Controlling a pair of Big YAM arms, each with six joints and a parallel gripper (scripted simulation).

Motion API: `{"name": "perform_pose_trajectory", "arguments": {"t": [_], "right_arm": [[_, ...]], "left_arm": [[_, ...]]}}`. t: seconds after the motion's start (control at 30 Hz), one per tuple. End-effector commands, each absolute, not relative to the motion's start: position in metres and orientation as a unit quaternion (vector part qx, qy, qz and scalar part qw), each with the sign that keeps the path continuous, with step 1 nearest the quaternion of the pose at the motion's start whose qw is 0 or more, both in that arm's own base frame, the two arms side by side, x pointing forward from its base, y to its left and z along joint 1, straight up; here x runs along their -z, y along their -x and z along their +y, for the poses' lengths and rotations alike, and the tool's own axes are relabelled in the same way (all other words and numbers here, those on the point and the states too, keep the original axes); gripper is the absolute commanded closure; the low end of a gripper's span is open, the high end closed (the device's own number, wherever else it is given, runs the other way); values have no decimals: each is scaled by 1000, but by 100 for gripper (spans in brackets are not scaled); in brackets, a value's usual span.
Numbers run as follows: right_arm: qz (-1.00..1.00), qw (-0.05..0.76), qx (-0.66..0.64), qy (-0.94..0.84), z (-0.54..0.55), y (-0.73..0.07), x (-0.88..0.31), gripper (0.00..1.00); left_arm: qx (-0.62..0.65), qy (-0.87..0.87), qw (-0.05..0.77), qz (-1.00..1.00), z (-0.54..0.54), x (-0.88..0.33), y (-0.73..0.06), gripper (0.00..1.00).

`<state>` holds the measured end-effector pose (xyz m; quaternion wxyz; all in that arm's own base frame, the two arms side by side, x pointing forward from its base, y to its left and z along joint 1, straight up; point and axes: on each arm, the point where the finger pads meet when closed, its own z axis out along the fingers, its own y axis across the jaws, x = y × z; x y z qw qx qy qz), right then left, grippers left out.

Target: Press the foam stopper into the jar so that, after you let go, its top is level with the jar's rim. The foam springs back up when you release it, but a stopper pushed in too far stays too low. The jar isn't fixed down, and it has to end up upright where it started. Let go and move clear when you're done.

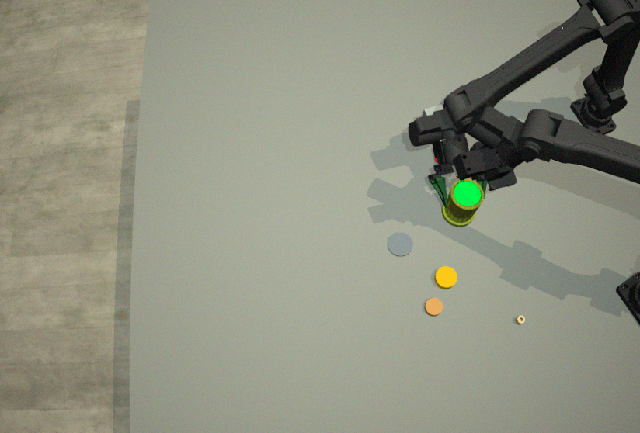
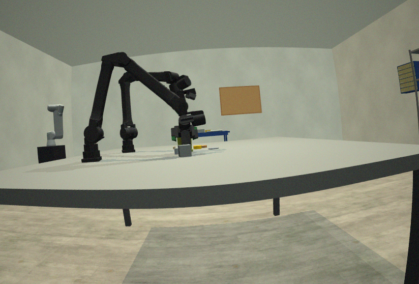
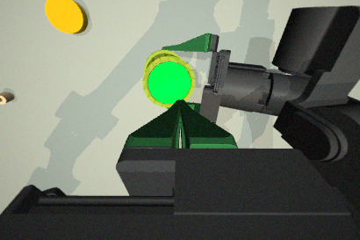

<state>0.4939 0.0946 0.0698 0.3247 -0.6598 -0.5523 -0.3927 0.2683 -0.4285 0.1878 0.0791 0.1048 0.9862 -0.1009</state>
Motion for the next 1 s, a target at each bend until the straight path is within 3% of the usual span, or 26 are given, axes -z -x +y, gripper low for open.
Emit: {"name": "perform_pose_trajectory", "arguments": {"t": [0.0,0.47,0.97], "right_arm": [[-542,319,396,669,85,-498,-72,2],[-566,315,406,645,101,-508,-88,2],[-560,302,415,651,49,-507,-117,2]], "left_arm": [[100,-115,78,985,-438,-194,-268,100],[100,-115,77,985,-435,-180,-267,100],[101,-115,78,985,-436,-181,-267,100]]}}
